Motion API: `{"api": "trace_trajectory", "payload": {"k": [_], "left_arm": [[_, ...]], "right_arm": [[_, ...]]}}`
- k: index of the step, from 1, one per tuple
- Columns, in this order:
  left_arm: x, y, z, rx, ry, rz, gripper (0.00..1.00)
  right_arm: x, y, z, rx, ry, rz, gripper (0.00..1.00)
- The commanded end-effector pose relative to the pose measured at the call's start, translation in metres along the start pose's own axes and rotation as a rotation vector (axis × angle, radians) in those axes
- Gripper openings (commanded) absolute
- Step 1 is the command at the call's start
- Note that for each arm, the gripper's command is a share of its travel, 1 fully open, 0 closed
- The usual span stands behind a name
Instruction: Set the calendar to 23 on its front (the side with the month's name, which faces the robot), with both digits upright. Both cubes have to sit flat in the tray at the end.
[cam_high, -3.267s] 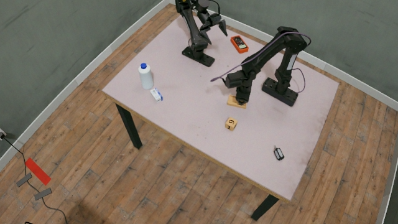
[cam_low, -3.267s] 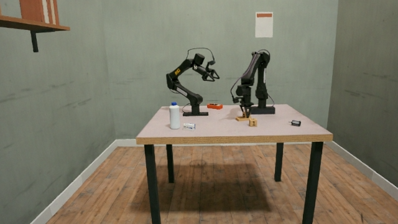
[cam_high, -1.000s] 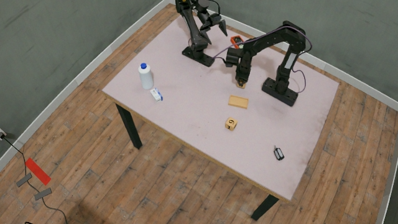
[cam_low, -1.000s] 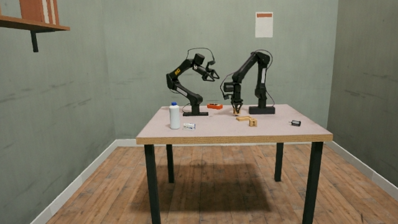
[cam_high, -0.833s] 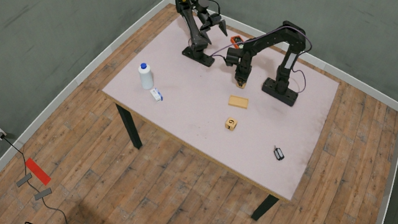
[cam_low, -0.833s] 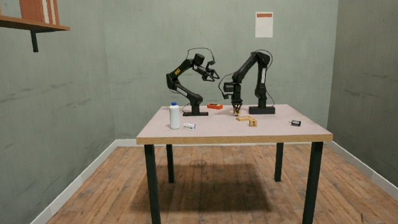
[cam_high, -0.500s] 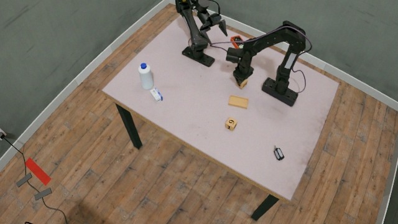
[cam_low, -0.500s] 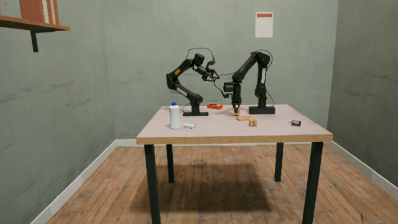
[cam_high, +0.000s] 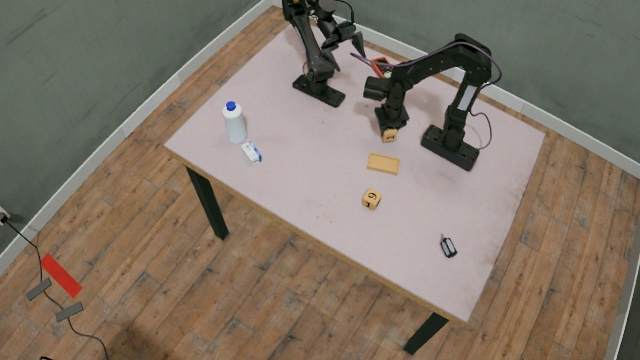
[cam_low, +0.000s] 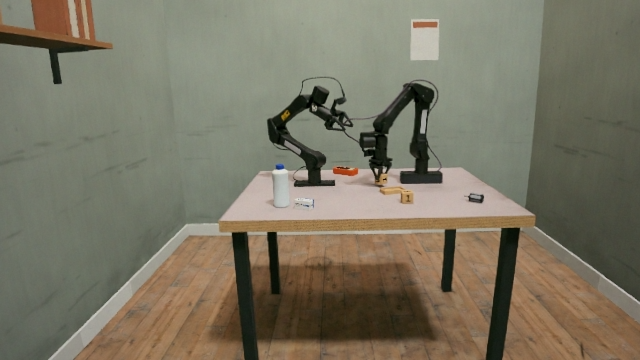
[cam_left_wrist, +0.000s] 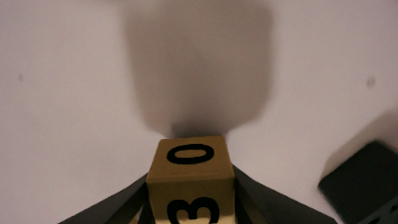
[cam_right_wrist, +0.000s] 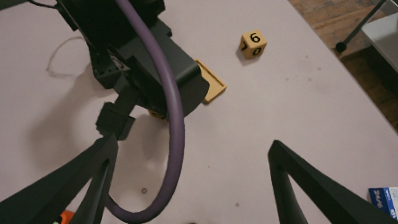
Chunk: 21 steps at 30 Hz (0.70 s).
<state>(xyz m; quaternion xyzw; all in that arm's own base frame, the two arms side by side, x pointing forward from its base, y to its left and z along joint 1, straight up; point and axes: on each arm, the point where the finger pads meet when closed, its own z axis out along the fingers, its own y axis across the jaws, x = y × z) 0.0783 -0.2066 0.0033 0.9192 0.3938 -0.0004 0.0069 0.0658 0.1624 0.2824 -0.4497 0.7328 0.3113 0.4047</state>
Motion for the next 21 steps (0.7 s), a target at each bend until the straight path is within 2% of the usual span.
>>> {"api": "trace_trajectory", "payload": {"k": [1, 5, 21], "left_arm": [[-0.0026, 0.0037, -0.0018, 0.019, -0.014, 0.209, 0.4], [-0.0026, 0.0039, -0.0018, 0.019, -0.015, 0.252, 0.4], [-0.0062, 0.0074, 0.0027, 0.012, -0.017, 0.241, 0.4]], "right_arm": [[-0.0032, 0.0029, -0.0078, -0.008, -0.019, -0.008, 1.0], [-0.0032, 0.0029, -0.0078, -0.008, -0.019, -0.008, 1.0], [-0.0032, 0.0029, -0.0078, -0.008, -0.019, -0.008, 1.0]]}}
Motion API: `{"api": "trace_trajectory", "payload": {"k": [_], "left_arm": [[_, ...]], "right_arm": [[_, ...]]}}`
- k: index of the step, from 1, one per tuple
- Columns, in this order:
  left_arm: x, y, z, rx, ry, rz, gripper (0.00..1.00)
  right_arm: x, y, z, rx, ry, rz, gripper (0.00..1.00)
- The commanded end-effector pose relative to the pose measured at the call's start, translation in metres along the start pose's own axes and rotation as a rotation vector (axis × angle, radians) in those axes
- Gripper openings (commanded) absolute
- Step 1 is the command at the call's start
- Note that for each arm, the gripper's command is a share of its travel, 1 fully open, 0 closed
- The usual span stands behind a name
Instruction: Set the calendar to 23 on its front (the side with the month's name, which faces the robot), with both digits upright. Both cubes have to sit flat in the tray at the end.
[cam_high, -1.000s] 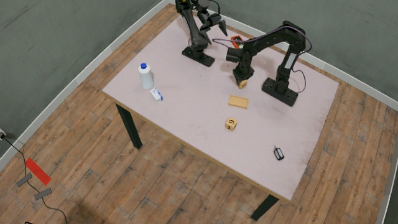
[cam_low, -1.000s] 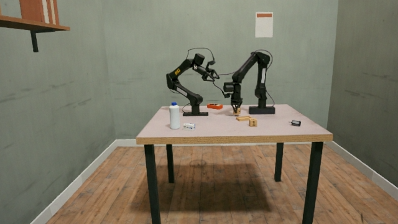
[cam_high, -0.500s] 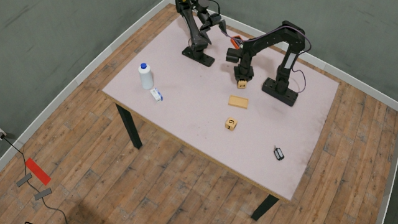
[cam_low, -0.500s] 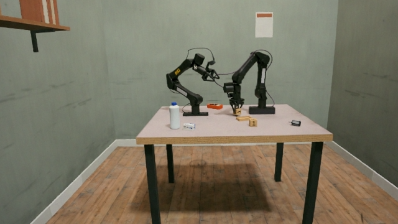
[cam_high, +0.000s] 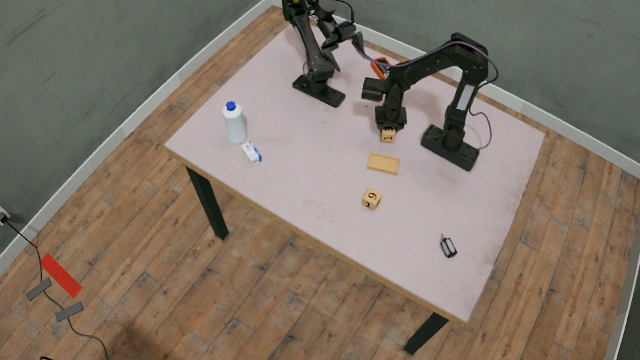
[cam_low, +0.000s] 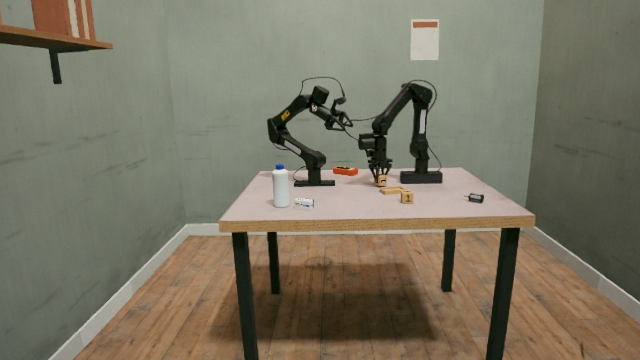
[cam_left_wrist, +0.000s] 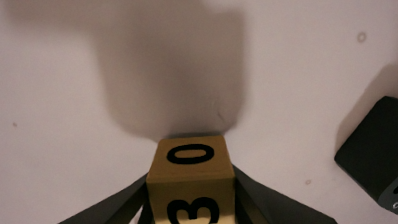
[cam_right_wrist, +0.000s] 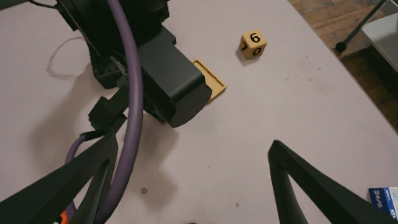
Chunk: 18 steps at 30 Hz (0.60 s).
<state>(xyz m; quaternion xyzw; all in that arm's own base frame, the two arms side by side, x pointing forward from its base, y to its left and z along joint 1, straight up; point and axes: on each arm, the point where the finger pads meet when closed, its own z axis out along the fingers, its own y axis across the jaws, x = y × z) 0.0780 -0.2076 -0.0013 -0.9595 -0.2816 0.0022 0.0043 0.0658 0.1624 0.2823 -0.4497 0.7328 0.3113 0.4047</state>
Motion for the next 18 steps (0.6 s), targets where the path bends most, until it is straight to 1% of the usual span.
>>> {"api": "trace_trajectory", "payload": {"k": [1, 18], "left_arm": [[-0.0038, 0.0094, -0.0012, -0.02, -0.021, 0.003, 0.4], [-0.0024, 0.0028, 0.0083, -0.009, -0.018, 0.003, 0.4]], "right_arm": [[-0.0032, 0.0029, -0.0078, -0.008, -0.019, -0.008, 1.0], [-0.0032, 0.0029, -0.0078, -0.008, -0.019, -0.008, 1.0]]}}
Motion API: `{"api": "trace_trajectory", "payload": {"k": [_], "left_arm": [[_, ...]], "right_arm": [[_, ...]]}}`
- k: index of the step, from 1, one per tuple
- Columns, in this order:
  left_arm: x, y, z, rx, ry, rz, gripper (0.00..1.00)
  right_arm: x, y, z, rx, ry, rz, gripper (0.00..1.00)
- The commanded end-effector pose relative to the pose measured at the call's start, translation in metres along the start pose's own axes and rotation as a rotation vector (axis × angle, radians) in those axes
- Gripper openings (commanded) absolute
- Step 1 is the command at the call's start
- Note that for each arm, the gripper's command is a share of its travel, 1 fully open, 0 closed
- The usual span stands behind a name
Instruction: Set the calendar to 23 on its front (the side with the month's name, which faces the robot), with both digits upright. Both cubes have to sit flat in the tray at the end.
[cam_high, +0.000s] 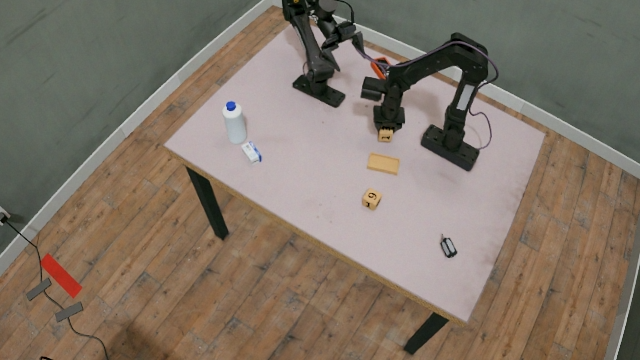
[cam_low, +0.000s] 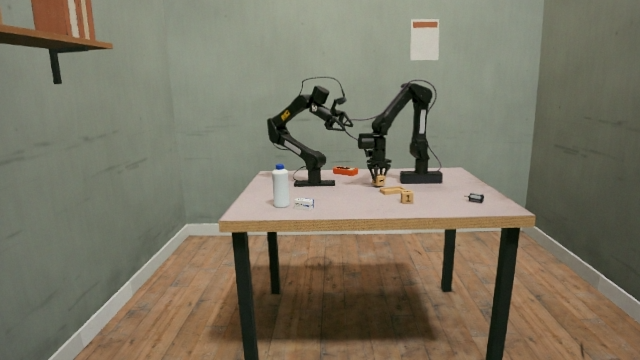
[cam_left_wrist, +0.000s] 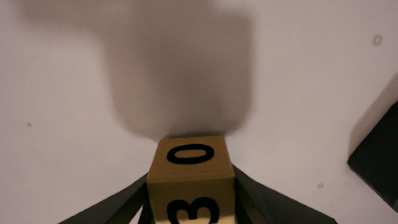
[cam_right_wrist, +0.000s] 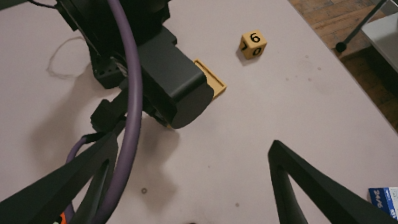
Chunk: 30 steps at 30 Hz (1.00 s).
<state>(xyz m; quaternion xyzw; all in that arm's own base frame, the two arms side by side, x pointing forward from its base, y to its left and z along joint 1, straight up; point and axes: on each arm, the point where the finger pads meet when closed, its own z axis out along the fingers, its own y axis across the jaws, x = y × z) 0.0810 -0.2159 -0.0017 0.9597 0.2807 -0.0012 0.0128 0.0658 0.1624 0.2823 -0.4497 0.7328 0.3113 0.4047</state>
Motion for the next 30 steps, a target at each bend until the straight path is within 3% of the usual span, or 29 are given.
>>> {"api": "trace_trajectory", "payload": {"k": [1, 24, 27, 30], "left_arm": [[0.0, -0.006, 0.008, 0.024, -0.011, 0.001, 0.4], [0.0, -0.007, 0.008, 0.026, -0.01, 0.001, 0.4], [0.001, -0.007, 0.006, 0.02, -0.012, 0.002, 0.67], [-0.001, -0.011, 0.002, 0.006, -0.015, -0.002, 0.69]], "right_arm": [[-0.003, 0.003, -0.008, -0.008, -0.019, -0.008, 1.0], [-0.003, 0.003, -0.008, -0.008, -0.019, -0.008, 1.0], [-0.003, 0.003, -0.008, -0.008, -0.019, -0.008, 1.0], [-0.003, 0.003, -0.008, -0.008, -0.019, -0.008, 1.0]]}}
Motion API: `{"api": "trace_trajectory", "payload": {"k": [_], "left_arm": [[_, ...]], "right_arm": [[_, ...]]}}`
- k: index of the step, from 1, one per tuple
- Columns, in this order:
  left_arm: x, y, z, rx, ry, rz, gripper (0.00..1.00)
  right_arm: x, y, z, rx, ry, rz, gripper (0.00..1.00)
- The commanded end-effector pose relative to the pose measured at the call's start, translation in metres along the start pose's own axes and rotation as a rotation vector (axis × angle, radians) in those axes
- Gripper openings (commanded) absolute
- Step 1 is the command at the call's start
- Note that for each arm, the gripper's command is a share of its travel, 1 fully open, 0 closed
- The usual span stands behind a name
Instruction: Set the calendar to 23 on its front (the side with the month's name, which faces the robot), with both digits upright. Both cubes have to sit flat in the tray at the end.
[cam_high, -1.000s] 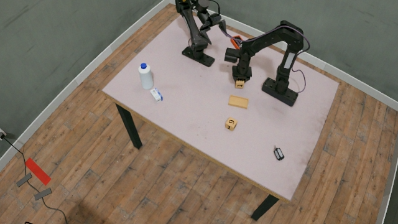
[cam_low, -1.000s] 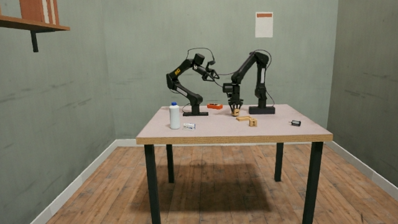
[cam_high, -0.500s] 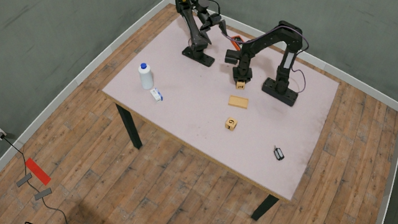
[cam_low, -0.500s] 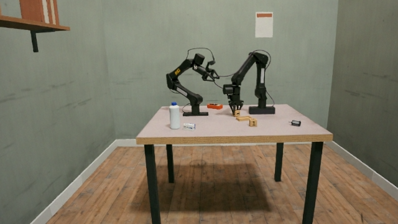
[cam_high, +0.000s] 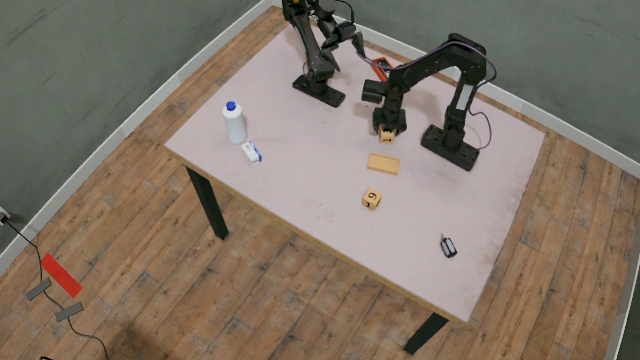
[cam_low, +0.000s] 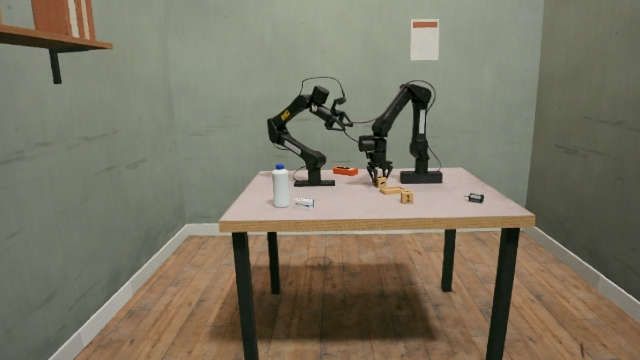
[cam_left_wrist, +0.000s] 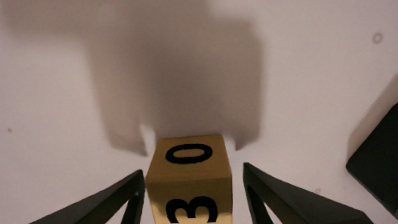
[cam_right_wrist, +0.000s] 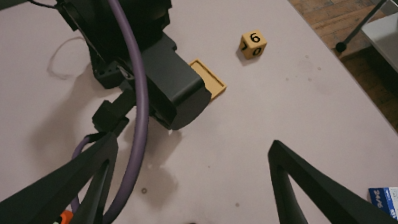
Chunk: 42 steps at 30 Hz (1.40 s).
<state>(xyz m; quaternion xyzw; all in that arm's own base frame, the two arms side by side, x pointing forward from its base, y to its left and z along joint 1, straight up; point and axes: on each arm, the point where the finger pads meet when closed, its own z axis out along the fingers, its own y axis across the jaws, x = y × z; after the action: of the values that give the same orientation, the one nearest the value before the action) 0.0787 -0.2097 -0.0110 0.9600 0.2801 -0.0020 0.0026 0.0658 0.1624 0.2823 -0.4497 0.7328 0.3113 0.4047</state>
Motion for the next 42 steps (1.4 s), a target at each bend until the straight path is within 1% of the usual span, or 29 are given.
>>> {"api": "trace_trajectory", "payload": {"k": [1, 4, 6, 12, 14, 15, 21, 23, 25, 30, 32, 33, 36, 38, 40, 41, 42], "left_arm": [[-0.003, -0.004, -0.009, -0.021, -0.02, -0.004, 0.69], [-0.003, 0.0, -0.017, -0.043, -0.026, -0.007, 0.69], [-0.003, 0.0, -0.017, -0.043, -0.026, -0.007, 0.69], [-0.006, 0.004, -0.034, -0.055, -0.028, 0.001, 0.69], [-0.003, 0.004, -0.038, -0.055, -0.028, -0.003, 0.92], [-0.001, 0.004, -0.042, -0.055, -0.027, -0.004, 1.0], [-0.003, 0.003, -0.078, -0.055, -0.027, -0.002, 1.0], [-0.003, 0.003, -0.078, -0.055, -0.027, -0.002, 1.0], [-0.003, 0.002, -0.071, -0.02, -0.02, 0.003, 1.0], [-0.002, 0.006, -0.065, -0.011, -0.018, -0.001, 1.0], [-0.004, 0.006, -0.065, -0.01, -0.034, 0.007, 0.77], [-0.005, 0.007, -0.065, -0.008, -0.05, 0.007, 0.69], [-0.007, 0.013, -0.064, 0.0, -0.117, -0.008, 0.69], [-0.005, 0.024, -0.064, -0.01, -0.186, -0.036, 0.69], [-0.005, 0.024, -0.064, -0.01, -0.186, -0.036, 0.69], [-0.001, 0.026, -0.063, -0.001, -0.218, -0.057, 0.69], [0.003, 0.034, -0.063, -0.013, -0.254, -0.081, 0.69]], "right_arm": [[-0.003, 0.003, -0.008, -0.008, -0.019, -0.008, 1.0], [-0.003, 0.003, -0.008, -0.008, -0.019, -0.008, 1.0], [-0.003, 0.003, -0.008, -0.008, -0.019, -0.008, 1.0], [-0.003, 0.003, -0.008, -0.008, -0.019, -0.008, 1.0], [-0.003, 0.003, -0.008, -0.008, -0.019, -0.008, 1.0], [-0.003, 0.003, -0.008, -0.008, -0.019, -0.008, 1.0], [-0.003, 0.003, -0.008, -0.008, -0.019, -0.008, 1.0], [-0.003, 0.003, -0.008, -0.008, -0.019, -0.008, 1.0], [-0.003, 0.003, -0.008, -0.008, -0.019, -0.008, 1.0], [-0.003, 0.003, -0.008, -0.008, -0.019, -0.008, 1.0], [-0.003, 0.003, -0.008, -0.008, -0.019, -0.008, 1.0], [-0.003, 0.003, -0.008, -0.008, -0.019, -0.008, 1.0], [-0.003, 0.003, -0.008, -0.008, -0.019, -0.008, 1.0], [-0.003, 0.003, -0.008, -0.008, -0.019, -0.008, 1.0], [-0.003, 0.003, -0.008, -0.008, -0.019, -0.008, 1.0], [-0.003, 0.003, -0.008, -0.008, -0.019, -0.008, 1.0], [-0.008, 0.004, -0.013, -0.006, -0.045, -0.014, 1.0]]}}
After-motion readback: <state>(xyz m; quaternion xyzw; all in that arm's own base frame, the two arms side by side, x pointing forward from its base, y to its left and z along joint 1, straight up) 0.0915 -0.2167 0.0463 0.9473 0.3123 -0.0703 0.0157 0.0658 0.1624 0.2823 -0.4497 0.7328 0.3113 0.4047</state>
